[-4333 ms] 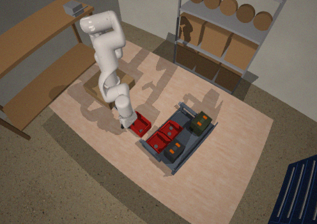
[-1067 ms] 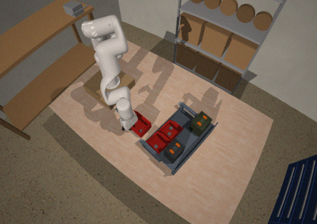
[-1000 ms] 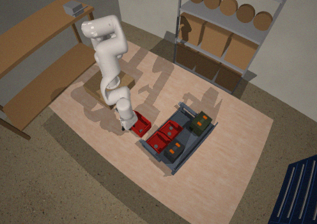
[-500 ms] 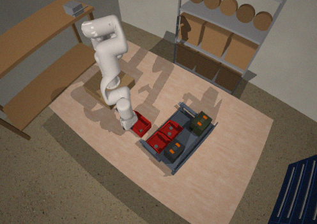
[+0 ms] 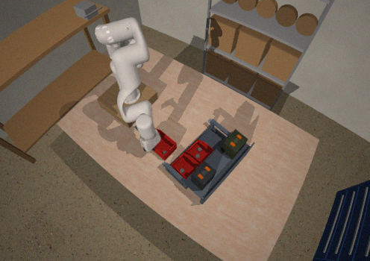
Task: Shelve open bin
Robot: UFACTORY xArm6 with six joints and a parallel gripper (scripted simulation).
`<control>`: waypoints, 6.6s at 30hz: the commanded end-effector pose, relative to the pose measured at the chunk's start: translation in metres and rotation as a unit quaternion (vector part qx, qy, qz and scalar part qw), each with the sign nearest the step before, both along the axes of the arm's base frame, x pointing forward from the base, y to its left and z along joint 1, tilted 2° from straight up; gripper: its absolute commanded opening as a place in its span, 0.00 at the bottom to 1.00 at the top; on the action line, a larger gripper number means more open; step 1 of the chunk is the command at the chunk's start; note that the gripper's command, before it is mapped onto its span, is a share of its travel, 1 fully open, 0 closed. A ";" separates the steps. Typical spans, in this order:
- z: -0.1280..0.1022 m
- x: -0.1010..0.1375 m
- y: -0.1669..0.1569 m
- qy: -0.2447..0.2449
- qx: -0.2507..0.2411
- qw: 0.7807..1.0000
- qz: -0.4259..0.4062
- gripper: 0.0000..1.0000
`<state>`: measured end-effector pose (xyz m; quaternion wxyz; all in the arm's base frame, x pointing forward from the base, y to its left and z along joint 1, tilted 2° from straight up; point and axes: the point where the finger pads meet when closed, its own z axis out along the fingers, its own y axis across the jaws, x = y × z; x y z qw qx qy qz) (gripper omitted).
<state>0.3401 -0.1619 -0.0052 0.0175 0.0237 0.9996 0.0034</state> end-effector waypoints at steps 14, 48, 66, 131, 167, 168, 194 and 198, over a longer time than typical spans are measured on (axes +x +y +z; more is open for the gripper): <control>0.001 0.001 -0.001 -0.002 -0.001 1.000 0.000 0.00; 0.005 0.001 -0.001 -0.002 -0.001 1.000 0.000 0.00; 0.017 0.001 -0.001 -0.002 -0.001 1.000 0.000 0.00; 0.043 0.000 -0.001 -0.002 -0.001 1.000 0.000 0.00; 0.041 0.001 0.020 -0.002 0.000 1.000 -0.027 0.00; 0.041 0.002 0.023 -0.002 0.000 1.000 -0.027 0.00; 0.040 0.003 0.044 -0.002 0.000 1.000 -0.027 0.00; 0.040 0.003 0.044 -0.002 0.000 1.000 -0.027 0.00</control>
